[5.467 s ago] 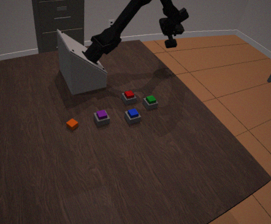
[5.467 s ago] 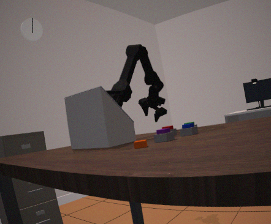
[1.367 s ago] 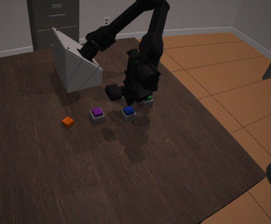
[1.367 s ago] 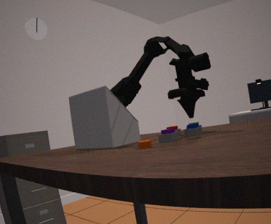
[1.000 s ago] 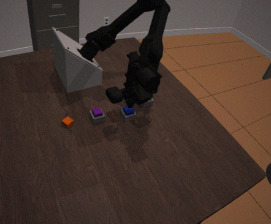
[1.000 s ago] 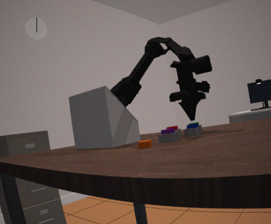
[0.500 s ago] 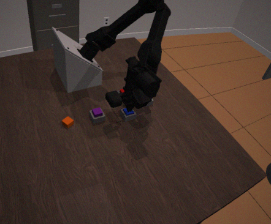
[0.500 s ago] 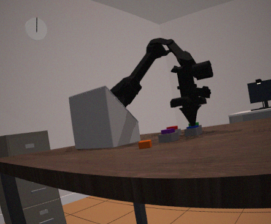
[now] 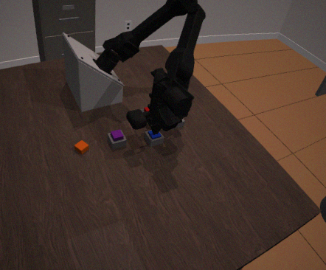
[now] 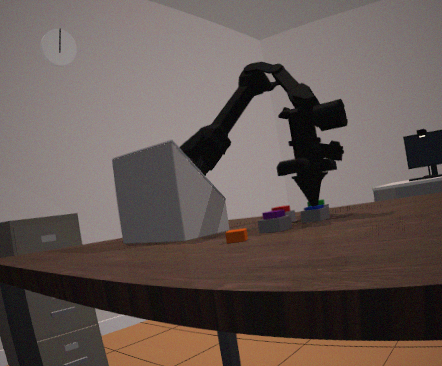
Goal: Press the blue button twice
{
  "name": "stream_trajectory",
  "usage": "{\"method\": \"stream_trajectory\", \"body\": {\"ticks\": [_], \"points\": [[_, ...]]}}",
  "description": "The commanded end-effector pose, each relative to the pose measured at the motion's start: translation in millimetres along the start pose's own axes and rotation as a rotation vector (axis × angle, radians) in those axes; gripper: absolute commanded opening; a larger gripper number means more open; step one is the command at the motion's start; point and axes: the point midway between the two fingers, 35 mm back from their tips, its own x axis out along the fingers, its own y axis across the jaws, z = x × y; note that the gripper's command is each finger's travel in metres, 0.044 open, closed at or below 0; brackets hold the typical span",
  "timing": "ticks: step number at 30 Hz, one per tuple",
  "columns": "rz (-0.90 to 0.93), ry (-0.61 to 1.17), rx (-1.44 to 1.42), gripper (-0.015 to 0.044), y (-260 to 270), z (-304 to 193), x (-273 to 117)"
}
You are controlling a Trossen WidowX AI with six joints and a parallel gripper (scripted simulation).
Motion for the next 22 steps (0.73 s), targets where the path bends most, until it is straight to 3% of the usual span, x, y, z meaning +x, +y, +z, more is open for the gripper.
{"method": "stream_trajectory", "body": {"ticks": [1,6,15,20,22], "points": [[-0.001,-0.001,0.001,0.0020,-0.4,0.3,-21.4],[0.000,0.001,0.004,0.0020,-0.4,-0.6,-32.3],[0.002,0.001,0.004,0.0256,106.8,-31.9,-89.3],[0.003,0.001,0.004,0.0387,115.3,-37.3,-94.4],[0.003,0.001,0.004,0.0400,115.3,-37.3,-94.4]]}}
